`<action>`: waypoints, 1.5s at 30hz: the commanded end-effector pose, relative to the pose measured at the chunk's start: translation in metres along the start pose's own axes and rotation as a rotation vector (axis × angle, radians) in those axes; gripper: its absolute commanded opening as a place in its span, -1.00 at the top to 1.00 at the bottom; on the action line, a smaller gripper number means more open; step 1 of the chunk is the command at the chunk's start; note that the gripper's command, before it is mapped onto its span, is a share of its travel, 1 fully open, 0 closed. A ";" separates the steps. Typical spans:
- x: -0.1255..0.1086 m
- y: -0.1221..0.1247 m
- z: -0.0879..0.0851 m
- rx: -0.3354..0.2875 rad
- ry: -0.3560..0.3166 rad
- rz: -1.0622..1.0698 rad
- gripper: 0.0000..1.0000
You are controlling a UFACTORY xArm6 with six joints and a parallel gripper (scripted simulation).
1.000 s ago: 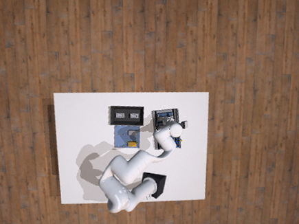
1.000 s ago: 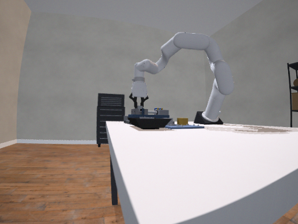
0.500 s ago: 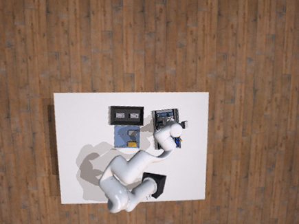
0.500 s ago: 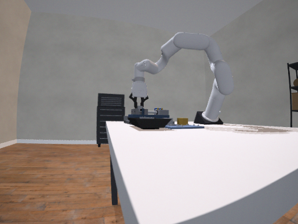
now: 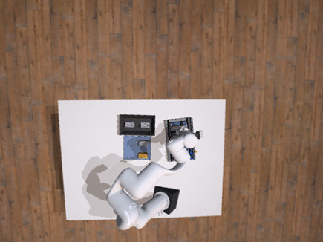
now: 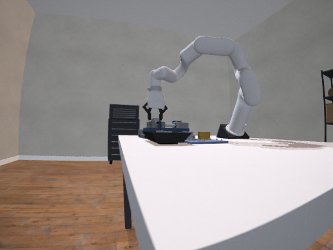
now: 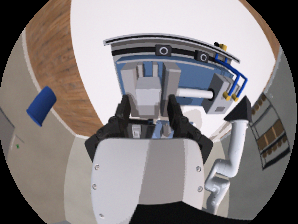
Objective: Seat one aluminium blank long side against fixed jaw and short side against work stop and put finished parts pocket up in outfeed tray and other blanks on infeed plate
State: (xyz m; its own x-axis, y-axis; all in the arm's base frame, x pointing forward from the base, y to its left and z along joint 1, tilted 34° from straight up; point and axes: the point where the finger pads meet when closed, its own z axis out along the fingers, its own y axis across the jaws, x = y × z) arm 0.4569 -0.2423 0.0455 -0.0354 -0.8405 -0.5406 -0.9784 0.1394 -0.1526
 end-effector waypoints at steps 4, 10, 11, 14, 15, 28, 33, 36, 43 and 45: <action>0.000 -0.001 -0.002 0.003 0.003 -0.001 -0.37; 0.000 -0.001 -0.002 0.003 0.003 -0.001 -0.37; 0.000 -0.001 -0.002 0.003 0.003 -0.001 -0.37; 0.000 -0.001 -0.002 0.003 0.003 -0.001 -0.37; 0.000 -0.001 -0.002 0.003 0.003 -0.001 -0.37; 0.000 -0.001 -0.003 0.003 0.003 -0.001 -0.37; 0.000 -0.001 -0.010 0.003 0.003 -0.001 -0.37; 0.000 -0.001 -0.016 0.003 0.003 -0.001 -0.37; 0.000 -0.001 -0.031 0.003 0.003 -0.001 -0.37; 0.000 -0.001 -0.037 0.003 0.003 -0.001 -0.37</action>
State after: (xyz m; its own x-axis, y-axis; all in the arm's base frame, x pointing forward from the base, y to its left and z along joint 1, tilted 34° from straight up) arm 0.4516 -0.2561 0.0674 -0.0354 -0.8406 -0.5404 -0.9784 0.1395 -0.1529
